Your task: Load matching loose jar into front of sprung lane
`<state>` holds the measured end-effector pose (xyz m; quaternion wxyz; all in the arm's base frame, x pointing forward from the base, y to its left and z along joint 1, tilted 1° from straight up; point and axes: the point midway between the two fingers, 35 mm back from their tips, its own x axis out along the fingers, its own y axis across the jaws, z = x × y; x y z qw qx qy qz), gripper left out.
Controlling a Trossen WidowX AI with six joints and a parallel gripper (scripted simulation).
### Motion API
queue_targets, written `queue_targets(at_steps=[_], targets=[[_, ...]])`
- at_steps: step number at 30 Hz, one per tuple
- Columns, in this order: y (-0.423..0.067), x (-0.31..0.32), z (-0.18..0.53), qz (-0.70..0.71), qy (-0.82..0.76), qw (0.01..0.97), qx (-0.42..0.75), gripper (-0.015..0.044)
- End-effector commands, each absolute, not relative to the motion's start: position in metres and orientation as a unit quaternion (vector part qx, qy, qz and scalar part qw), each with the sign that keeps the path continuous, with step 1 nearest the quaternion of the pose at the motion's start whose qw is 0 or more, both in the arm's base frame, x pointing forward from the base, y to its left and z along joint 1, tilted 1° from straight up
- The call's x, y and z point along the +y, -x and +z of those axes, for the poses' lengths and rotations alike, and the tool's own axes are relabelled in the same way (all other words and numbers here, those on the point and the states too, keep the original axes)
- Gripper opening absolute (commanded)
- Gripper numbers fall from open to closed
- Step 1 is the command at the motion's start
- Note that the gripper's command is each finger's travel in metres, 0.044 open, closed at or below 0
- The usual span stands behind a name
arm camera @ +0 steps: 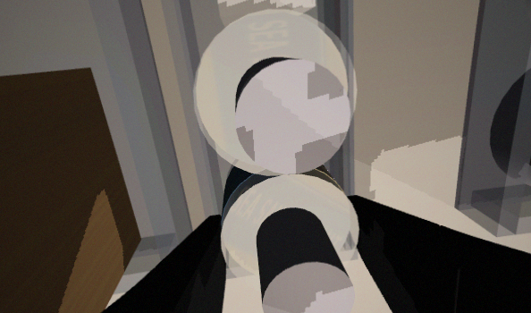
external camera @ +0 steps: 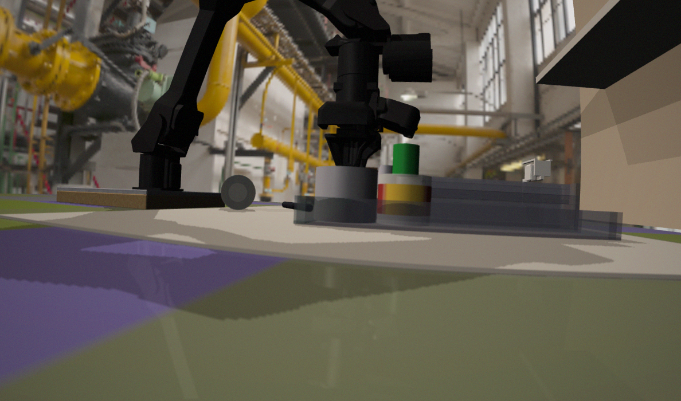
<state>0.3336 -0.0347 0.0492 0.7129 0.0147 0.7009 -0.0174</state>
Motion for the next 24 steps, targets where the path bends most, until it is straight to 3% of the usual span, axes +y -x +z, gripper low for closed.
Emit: queue_targets(at_steps=[1, 10, 21, 24], targets=[[-0.3326, -0.0347, 0.0494, -0.018, -0.016, 0.715, 0.699, 0.0], [-0.3326, -0.0347, 0.0494, -0.018, -0.016, 0.715, 0.699, 0.0], [-0.333, -0.0347, 0.0493, -0.018, -0.016, 0.715, 0.699, 0.0289], [-0.3331, -0.0348, 0.0501, -0.018, -0.016, 0.715, 0.699, 0.0309]])
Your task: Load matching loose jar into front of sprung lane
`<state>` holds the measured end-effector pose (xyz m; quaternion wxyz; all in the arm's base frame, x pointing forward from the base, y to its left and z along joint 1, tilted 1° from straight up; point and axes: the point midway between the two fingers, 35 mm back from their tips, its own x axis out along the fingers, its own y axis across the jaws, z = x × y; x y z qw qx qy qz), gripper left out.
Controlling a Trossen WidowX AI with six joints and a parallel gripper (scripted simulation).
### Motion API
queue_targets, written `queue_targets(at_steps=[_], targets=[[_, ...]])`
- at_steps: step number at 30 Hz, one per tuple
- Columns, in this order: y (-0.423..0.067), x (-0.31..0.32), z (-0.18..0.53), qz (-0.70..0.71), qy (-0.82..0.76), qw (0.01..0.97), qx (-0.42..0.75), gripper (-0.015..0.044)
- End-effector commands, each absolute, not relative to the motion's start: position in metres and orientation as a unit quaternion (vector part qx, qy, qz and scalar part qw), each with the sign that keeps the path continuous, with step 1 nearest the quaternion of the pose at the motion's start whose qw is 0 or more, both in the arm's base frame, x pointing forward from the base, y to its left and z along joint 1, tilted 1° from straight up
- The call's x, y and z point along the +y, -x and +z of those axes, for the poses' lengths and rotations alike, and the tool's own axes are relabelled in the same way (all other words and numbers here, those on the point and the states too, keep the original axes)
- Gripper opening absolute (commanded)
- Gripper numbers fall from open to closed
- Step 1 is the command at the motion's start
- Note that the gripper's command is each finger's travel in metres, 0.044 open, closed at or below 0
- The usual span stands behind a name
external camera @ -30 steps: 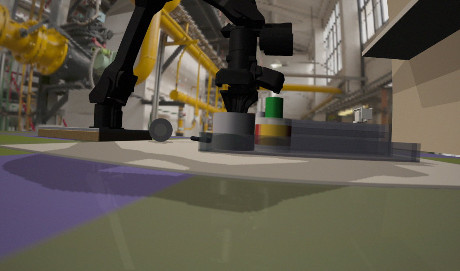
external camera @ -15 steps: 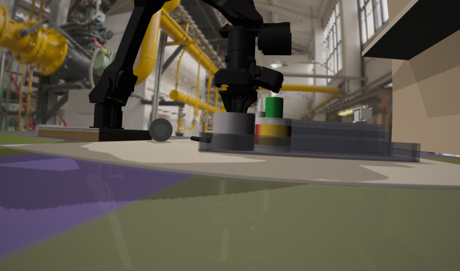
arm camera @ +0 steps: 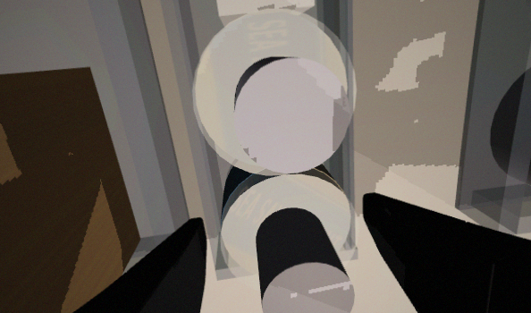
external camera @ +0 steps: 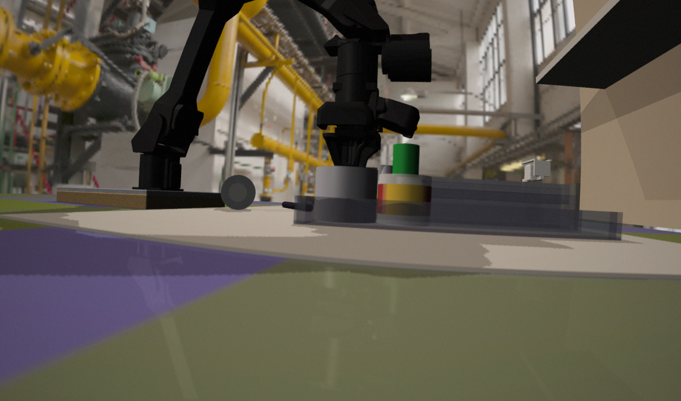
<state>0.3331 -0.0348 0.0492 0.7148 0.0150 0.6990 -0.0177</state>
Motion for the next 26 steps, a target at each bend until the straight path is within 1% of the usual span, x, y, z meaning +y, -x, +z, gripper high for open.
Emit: queue_targets(at_steps=[1, 7, 13, 26], targets=[[-0.333, -0.035, 0.052, -0.018, -0.016, 0.715, 0.699, 0.0309], [-0.333, -0.035, 0.069, -0.018, -0.016, 0.715, 0.699, 0.0309], [-0.329, -0.035, 0.07, -0.018, -0.016, 0.715, 0.699, 0.0309], [-0.286, -0.033, 0.071, -0.018, -0.016, 0.713, 0.701, 0.0309]])
